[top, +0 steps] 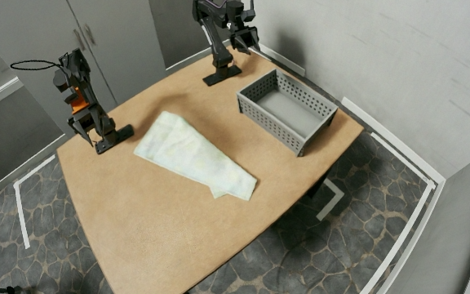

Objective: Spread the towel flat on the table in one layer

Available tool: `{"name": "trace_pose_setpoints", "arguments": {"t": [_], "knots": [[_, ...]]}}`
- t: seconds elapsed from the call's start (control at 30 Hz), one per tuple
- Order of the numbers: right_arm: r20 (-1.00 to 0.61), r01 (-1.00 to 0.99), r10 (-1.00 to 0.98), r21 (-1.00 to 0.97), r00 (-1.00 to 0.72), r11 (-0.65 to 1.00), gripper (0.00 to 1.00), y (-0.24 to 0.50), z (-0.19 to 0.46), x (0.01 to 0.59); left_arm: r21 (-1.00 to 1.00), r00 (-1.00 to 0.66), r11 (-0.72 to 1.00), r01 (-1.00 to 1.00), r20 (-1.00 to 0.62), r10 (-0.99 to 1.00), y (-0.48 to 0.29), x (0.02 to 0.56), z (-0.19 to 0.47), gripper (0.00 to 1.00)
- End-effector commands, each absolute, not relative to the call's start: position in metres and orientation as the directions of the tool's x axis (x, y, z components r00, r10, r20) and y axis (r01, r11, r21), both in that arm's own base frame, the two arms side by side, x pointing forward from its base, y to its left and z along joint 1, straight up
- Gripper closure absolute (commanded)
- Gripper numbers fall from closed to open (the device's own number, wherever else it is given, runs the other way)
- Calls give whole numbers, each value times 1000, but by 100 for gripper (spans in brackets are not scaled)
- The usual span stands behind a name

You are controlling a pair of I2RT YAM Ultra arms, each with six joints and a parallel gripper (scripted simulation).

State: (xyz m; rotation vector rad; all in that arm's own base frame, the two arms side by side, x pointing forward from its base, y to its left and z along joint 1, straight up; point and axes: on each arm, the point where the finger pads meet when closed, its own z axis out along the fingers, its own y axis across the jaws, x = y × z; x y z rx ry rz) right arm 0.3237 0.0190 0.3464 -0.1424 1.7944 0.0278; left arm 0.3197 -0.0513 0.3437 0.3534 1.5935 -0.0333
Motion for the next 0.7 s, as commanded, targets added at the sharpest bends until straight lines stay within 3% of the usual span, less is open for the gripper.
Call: {"name": "trace_pose_setpoints", "arguments": {"t": [0.0, 0.37, 0.67], "knots": [[-930, -178, -132, -73, -344, 981, 66, 31, 315, 303, 272, -3, 902, 335, -957, 290, -69, 303, 329, 66], [-714, -313, -269, -74, -646, 947, 66, 49, 220, 264, 445, 46, 698, 561, -859, 510, -121, 262, 270, 66], [-546, -392, -350, -44, -761, 919, 66, 62, 171, 235, 516, 113, 516, 683, -773, 624, -156, 234, 233, 66]]}}
